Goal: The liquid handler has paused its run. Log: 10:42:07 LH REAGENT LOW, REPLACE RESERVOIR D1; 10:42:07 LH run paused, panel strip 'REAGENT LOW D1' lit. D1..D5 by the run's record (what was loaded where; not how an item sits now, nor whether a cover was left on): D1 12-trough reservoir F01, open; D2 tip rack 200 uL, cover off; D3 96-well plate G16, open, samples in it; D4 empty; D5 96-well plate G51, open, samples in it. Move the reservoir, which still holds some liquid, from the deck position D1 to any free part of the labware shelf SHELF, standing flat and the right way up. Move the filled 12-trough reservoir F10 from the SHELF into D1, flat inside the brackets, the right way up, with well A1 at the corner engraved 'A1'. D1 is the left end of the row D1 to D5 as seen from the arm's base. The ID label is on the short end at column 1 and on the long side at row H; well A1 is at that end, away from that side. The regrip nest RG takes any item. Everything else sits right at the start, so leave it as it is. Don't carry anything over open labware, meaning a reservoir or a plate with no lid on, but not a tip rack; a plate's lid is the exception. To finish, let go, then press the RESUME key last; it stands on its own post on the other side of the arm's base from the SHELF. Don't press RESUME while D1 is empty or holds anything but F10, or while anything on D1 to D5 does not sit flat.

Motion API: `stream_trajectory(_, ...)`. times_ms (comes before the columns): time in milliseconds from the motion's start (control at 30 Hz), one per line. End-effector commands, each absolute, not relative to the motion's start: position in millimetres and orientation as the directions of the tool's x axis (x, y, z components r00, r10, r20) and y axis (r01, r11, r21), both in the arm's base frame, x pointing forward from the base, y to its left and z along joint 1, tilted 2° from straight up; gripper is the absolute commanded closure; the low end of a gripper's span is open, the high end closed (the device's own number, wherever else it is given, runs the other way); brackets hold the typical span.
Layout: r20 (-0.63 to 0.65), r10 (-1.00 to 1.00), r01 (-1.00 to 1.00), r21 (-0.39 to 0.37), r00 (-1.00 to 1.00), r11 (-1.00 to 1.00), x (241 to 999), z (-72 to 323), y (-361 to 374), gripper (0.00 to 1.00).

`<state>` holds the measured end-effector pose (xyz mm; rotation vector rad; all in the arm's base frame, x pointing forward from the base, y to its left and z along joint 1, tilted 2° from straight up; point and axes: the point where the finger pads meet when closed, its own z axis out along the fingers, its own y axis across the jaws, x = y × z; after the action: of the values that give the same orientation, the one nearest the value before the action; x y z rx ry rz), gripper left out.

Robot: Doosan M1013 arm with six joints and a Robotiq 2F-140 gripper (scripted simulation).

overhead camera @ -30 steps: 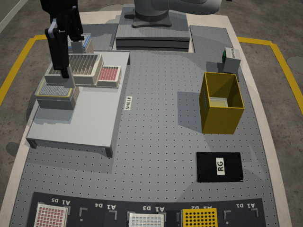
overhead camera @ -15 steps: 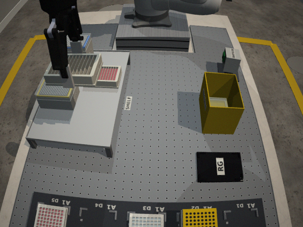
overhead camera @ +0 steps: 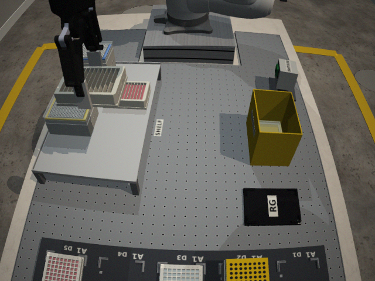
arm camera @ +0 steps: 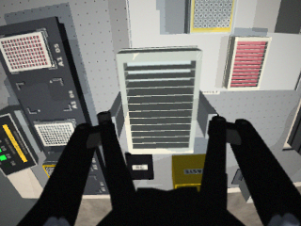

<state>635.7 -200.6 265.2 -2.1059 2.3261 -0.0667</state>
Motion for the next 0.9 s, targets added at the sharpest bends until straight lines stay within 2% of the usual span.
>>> stream_trajectory(0,0.026,-0.995,-0.995,-0.034,-0.100,0.099,635.7,265.3,-200.6,1.00)
stream_trajectory(867,0.026,-0.995,-0.995,-0.034,-0.100,0.099,635.8,260.3,-200.7,1.00)
